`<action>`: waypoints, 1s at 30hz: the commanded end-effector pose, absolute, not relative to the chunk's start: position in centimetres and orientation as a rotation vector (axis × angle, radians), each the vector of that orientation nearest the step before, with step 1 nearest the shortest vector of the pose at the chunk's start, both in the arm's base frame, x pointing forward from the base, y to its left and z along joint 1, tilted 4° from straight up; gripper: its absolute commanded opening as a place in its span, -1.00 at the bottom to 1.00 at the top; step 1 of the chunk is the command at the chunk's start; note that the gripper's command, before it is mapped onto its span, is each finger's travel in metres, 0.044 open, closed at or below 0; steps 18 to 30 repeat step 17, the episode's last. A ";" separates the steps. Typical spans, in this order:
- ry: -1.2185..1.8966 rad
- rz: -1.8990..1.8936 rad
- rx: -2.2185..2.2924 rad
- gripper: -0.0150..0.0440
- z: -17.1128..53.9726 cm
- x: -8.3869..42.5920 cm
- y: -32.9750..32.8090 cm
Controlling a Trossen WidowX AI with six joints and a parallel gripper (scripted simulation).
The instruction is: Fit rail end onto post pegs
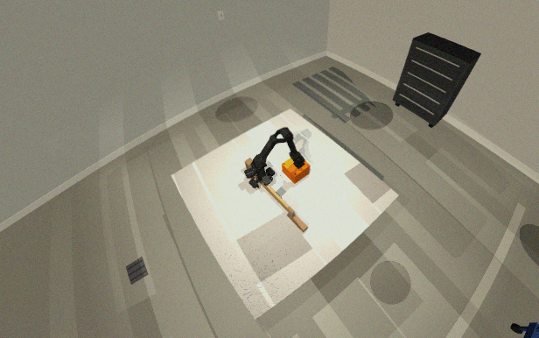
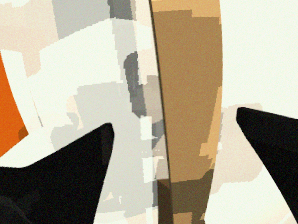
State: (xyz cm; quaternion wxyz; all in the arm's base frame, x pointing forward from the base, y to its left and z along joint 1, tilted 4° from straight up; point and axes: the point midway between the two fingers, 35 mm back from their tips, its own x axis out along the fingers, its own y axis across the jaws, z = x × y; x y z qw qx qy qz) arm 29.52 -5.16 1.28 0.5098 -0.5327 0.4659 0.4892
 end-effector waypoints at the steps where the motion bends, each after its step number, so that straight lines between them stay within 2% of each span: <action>1: 1.116 1.170 -1.293 1.00 3.4 29.4 -3.0; 30: 1.115 1.168 -1.294 1.00 4.0 29.2 -2.4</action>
